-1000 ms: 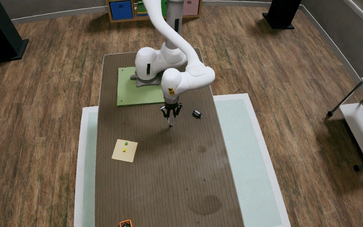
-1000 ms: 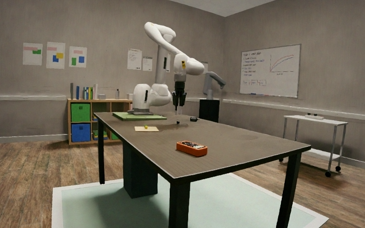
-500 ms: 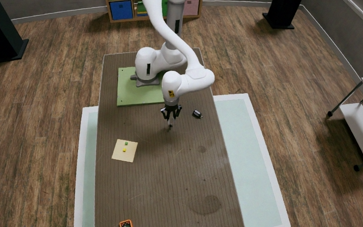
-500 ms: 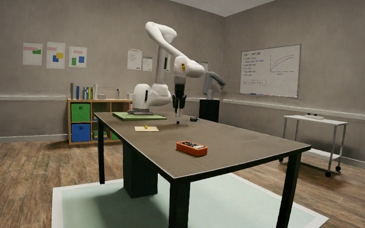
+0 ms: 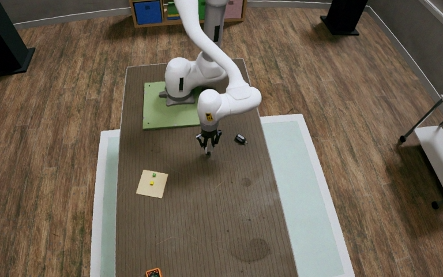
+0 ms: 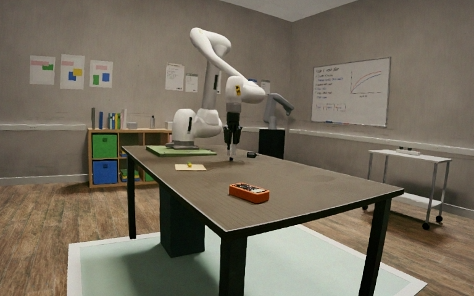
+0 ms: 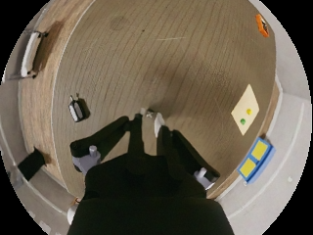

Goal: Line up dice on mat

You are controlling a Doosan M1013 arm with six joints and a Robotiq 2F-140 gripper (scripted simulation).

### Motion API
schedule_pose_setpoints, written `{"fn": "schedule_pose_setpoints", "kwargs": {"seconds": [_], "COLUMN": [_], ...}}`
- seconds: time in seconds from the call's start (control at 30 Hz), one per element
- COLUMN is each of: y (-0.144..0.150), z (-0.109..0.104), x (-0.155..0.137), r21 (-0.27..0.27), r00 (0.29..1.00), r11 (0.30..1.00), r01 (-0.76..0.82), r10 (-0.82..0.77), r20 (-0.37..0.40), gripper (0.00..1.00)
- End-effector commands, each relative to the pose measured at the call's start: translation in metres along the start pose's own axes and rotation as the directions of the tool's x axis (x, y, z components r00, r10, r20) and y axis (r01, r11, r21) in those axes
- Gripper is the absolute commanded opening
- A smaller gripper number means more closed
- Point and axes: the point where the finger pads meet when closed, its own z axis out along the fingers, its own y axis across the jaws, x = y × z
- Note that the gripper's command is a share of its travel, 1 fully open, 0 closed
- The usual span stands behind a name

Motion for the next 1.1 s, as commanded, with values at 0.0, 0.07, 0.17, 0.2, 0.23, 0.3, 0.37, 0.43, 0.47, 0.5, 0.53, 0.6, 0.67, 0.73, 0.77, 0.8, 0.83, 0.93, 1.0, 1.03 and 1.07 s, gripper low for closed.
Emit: {"fn": "schedule_pose_setpoints", "kwargs": {"seconds": [0.0,0.07,0.17,0.2,0.23,0.3,0.37,0.43,0.47,0.5,0.53,0.6,0.67,0.73,0.77,0.8,0.83,0.93,1.0,1.03,1.07], "y": [-0.0002,-0.0002,-0.0002,-0.0002,-0.0002,-0.0002,-0.0002,-0.0002,-0.0002,-0.0002,-0.0002,-0.0002,-0.0002,-0.0002,-0.0002,-0.0002,-0.0002,-0.0002,-0.0002,-0.0002,-0.0002], "z": [0.0026,0.0038,0.0043,0.0047,0.0051,0.0056,0.0059,0.0060,0.0060,0.0060,0.0060,0.0060,0.0060,0.0060,0.0060,0.0060,0.0060,0.0060,0.0060,0.0060,0.0060], "x": [0.0005,0.0005,0.0005,0.0005,0.0005,0.0005,0.0005,0.0005,0.0005,0.0005,0.0005,0.0005,0.0005,0.0005,0.0005,0.0005,0.0005,0.0005,0.0005,0.0005,0.0005], "r21": [0.000,0.000,0.000,0.000,0.000,0.000,0.000,0.000,0.000,0.000,0.000,0.000,0.000,0.000,0.000,0.000,0.000,0.000,0.000,0.000,0.000], "r00": [1.000,1.000,1.000,1.000,1.000,1.000,1.000,1.000,1.000,1.000,1.000,1.000,1.000,1.000,1.000,1.000,1.000,1.000,1.000,1.000,1.000], "r11": [1.000,1.000,1.000,1.000,1.000,1.000,1.000,1.000,1.000,1.000,1.000,1.000,1.000,1.000,1.000,1.000,1.000,1.000,1.000,1.000,1.000], "r01": [0.000,0.000,0.000,0.000,0.000,0.000,0.000,0.000,0.000,0.000,0.000,0.000,0.000,0.000,0.000,0.000,0.000,0.000,0.000,0.000,0.000], "r10": [0.000,0.000,0.000,0.000,0.000,0.000,0.000,0.000,0.000,0.000,0.000,0.000,0.000,0.000,0.000,0.000,0.000,0.000,0.000,0.000,0.000], "r20": [-0.001,-0.001,-0.001,-0.001,-0.001,-0.001,-0.001,-0.001,-0.001,-0.001,-0.001,-0.001,-0.001,-0.001,-0.001,-0.001,-0.001,-0.001,-0.001,-0.001,-0.001], "gripper": [0.27,0.27,0.27,0.27,0.27,0.27,0.27,0.27,0.27,0.27,0.27,0.27,0.27,0.27,0.27,0.27,0.27,0.27,0.27,0.27,0.27]}}
